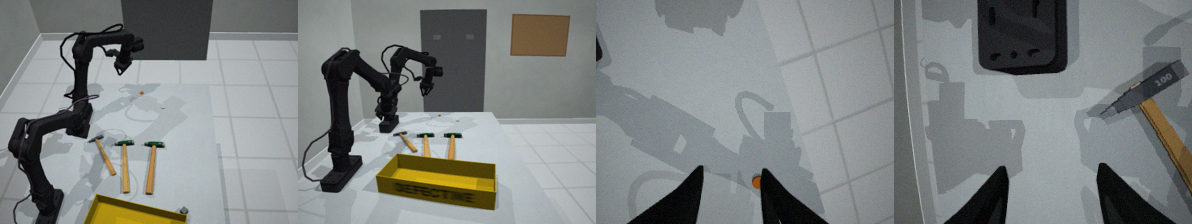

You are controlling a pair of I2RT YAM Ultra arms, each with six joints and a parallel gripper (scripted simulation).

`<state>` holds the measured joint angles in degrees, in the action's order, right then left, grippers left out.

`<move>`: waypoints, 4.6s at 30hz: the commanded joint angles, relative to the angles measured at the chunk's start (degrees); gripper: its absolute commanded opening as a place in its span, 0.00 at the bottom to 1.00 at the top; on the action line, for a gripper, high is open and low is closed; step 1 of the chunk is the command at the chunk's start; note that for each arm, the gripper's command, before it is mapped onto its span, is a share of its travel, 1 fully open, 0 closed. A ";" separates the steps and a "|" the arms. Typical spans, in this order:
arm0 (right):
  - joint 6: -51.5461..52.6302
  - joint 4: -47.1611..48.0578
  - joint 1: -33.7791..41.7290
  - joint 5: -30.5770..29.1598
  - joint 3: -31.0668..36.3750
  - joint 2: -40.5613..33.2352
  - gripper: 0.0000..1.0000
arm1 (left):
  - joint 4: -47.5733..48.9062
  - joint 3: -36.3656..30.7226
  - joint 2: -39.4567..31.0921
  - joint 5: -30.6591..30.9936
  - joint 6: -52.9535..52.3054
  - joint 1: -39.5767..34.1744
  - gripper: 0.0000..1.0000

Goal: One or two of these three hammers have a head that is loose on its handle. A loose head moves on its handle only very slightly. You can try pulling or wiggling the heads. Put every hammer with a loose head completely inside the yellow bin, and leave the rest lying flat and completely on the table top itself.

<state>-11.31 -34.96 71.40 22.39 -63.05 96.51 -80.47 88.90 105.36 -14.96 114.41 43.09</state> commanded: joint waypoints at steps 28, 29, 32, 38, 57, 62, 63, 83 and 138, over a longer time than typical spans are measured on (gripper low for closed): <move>-37.75 -11.12 -27.51 -13.70 -5.49 7.17 0.53 | 6.65 -10.35 1.50 35.43 -39.68 -31.38 0.42; -39.40 -11.55 -28.64 -14.34 -5.67 7.43 0.53 | 7.64 -10.92 1.58 35.48 -41.96 -33.21 0.42; -43.03 -12.58 -31.56 -15.71 -6.23 8.18 0.53 | 9.94 -12.51 1.82 35.14 -47.09 -37.90 0.42; -49.82 -14.37 -36.24 -18.12 -7.36 9.57 0.53 | 15.22 -14.53 2.59 33.04 -55.91 -45.84 0.42; -65.41 -17.80 -47.26 -22.99 -10.51 14.39 0.53 | 30.89 -20.03 3.62 15.65 -78.13 -66.07 0.42; -64.66 -17.09 -47.10 -22.31 -10.72 14.59 0.53 | 32.65 -21.39 3.34 14.23 -79.31 -67.69 0.42; -64.65 -17.09 -47.11 -22.28 -10.72 14.56 0.53 | 32.84 -21.58 3.38 14.11 -79.43 -68.00 0.42; -64.51 -12.93 -46.63 -22.30 -7.97 16.61 0.53 | 34.62 -22.24 5.18 14.47 -79.32 -67.90 0.42; -64.67 -11.59 -47.15 -22.39 -7.17 16.69 0.24 | 37.80 -23.54 5.97 14.96 -78.85 -68.21 0.01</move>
<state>-75.96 -46.78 24.14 -0.10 -70.48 113.78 -43.92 65.95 112.51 0.08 35.46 -24.75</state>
